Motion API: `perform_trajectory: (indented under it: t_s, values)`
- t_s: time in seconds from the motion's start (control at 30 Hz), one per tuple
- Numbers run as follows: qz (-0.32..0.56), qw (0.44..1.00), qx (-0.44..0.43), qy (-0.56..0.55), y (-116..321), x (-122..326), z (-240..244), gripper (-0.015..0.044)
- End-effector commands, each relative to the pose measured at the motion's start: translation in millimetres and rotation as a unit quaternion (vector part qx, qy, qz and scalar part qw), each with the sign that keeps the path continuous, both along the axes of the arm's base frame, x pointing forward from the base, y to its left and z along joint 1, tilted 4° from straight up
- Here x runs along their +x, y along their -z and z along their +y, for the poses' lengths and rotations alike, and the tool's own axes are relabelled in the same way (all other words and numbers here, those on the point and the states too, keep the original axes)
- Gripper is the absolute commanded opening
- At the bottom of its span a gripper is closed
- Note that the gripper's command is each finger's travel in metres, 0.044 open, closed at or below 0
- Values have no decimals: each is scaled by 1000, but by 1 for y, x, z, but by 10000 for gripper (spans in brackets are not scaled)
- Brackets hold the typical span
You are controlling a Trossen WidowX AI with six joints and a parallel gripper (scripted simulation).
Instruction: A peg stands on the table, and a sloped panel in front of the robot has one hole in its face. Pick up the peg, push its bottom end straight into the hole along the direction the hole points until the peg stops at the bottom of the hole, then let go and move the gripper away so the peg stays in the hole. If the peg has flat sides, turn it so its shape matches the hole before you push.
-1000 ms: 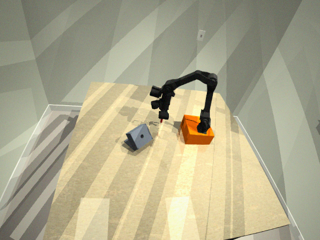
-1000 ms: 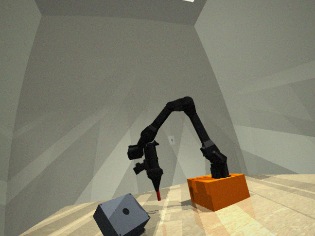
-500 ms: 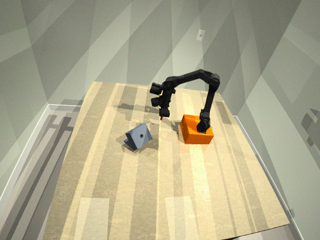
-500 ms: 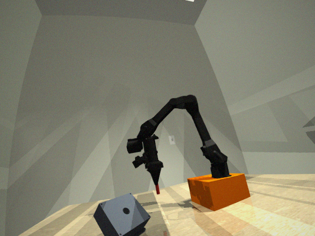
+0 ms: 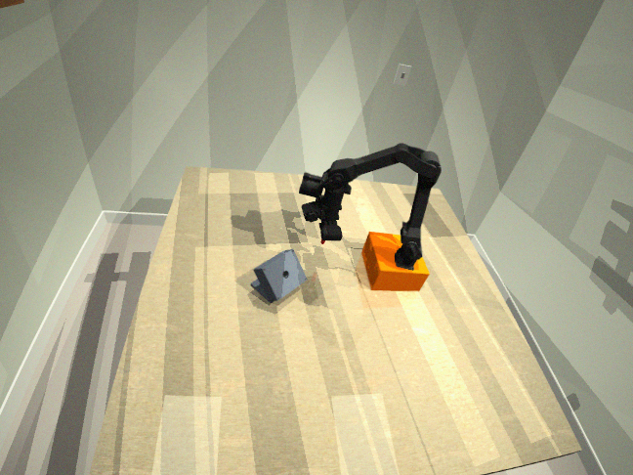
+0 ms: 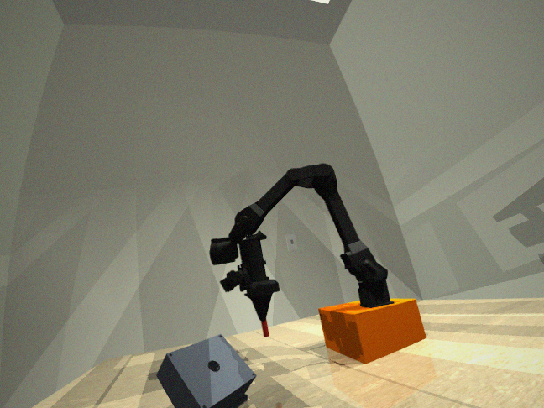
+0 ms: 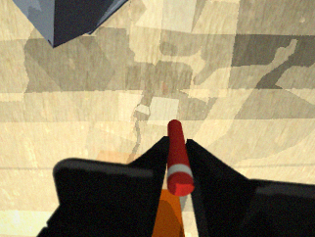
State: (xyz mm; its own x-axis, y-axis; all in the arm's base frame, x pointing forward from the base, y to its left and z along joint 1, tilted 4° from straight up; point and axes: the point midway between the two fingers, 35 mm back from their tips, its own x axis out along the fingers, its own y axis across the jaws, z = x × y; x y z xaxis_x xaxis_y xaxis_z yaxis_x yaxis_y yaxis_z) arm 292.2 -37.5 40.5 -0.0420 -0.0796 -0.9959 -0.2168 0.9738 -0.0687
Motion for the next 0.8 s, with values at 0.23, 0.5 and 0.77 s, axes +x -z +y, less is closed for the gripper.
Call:
perform_trajectory:
  t_s: [0.23,0.5,0.77]
  values:
    - [-1,999,-19,-43,-2,6,9,0]
    - [0,997,-32,-75,-2,9,17,0]
    - [0,993,-46,-106,-3,12,25,0]
